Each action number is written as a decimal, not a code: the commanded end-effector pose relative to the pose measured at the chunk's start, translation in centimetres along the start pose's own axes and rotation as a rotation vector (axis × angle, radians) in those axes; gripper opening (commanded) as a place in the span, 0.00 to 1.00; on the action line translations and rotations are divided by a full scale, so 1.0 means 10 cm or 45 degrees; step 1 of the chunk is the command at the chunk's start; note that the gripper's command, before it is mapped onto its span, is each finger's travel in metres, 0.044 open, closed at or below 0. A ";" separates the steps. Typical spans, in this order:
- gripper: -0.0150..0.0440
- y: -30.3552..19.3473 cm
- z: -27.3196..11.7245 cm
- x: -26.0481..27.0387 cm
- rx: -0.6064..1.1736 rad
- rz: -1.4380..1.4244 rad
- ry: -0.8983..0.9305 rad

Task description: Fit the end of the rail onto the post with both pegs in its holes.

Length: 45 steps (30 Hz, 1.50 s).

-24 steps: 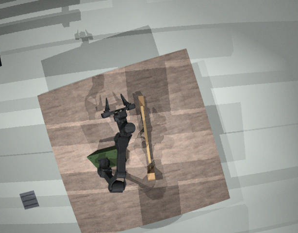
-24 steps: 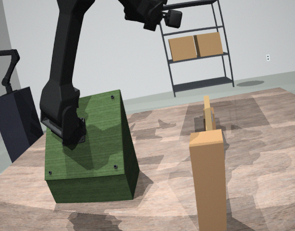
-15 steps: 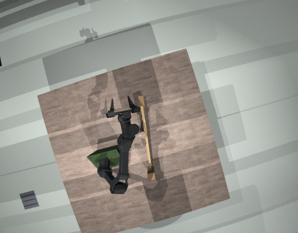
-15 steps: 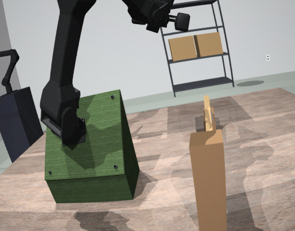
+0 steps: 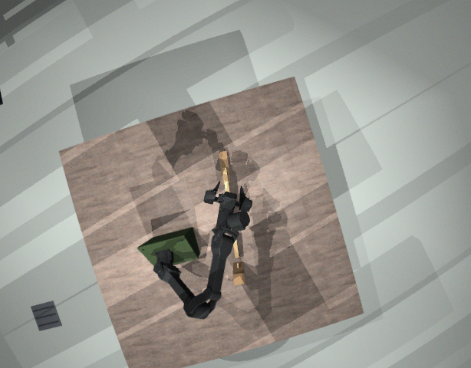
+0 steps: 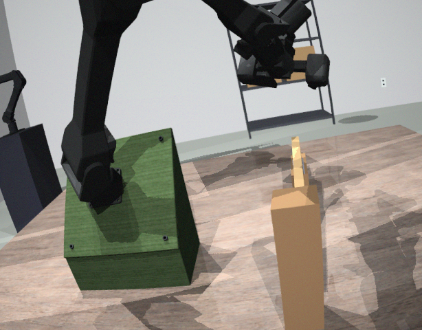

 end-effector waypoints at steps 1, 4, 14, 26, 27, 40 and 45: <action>1.00 -0.34 -0.18 -0.33 0.255 -0.103 -0.111; 1.00 -0.59 -0.29 -0.53 0.449 -0.173 -0.156; 1.00 -1.46 -0.82 -1.02 1.171 -0.459 -0.105; 1.00 -1.59 -0.93 -1.08 1.268 -0.504 -0.069; 1.00 -1.59 -0.92 -1.08 1.268 -0.504 -0.069; 1.00 -1.75 -0.80 -1.14 1.266 -0.503 -0.067; 1.00 -1.82 -0.76 -1.16 1.265 -0.504 -0.067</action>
Point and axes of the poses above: the point midway between the two fingers, 35 mm back from their tips, its own z axis out along the fingers, its own x axis across the jaws, y = z × x, the point moved 10 cm from there along -z, back along the fingers, and after that the axes turned 7 degrees about z, right-handed, at the moved point
